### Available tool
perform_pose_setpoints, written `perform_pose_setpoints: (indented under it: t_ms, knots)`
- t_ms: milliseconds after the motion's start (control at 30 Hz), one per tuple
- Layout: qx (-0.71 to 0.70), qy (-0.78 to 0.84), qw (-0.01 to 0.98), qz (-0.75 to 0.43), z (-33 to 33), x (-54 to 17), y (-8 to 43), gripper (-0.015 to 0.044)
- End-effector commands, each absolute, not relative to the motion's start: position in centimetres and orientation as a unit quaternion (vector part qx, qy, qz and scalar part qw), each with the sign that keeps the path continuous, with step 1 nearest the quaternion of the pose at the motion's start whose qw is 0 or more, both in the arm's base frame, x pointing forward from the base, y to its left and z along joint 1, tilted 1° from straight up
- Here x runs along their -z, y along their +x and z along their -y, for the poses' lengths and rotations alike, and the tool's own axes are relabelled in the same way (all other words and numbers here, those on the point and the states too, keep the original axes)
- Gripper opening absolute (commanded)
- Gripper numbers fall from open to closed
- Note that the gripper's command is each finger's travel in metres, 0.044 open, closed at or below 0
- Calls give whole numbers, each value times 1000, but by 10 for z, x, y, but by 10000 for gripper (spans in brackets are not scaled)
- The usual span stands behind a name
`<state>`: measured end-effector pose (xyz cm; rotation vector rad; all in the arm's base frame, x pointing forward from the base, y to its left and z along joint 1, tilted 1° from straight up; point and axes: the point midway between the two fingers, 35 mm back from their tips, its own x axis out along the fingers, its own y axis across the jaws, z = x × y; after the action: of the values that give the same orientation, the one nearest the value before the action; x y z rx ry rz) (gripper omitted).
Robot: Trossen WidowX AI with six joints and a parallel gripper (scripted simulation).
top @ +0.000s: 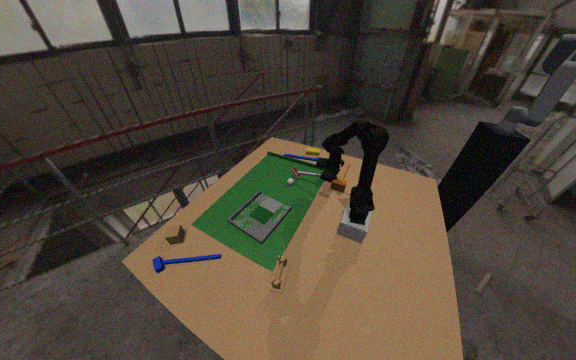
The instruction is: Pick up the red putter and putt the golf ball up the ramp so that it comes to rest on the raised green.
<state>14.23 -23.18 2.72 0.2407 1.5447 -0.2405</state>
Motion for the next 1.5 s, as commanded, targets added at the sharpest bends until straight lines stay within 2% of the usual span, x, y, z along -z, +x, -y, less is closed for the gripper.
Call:
perform_pose_setpoints:
  t_ms: [0, 1167, 1467]
  knots:
    - [110, 110, 703, -694, 232, -19, 142, 0]
    - [109, 112, 702, -695, 257, -16, 133, 0]
    - [108, 112, 703, -694, 168, -19, 171, 0]
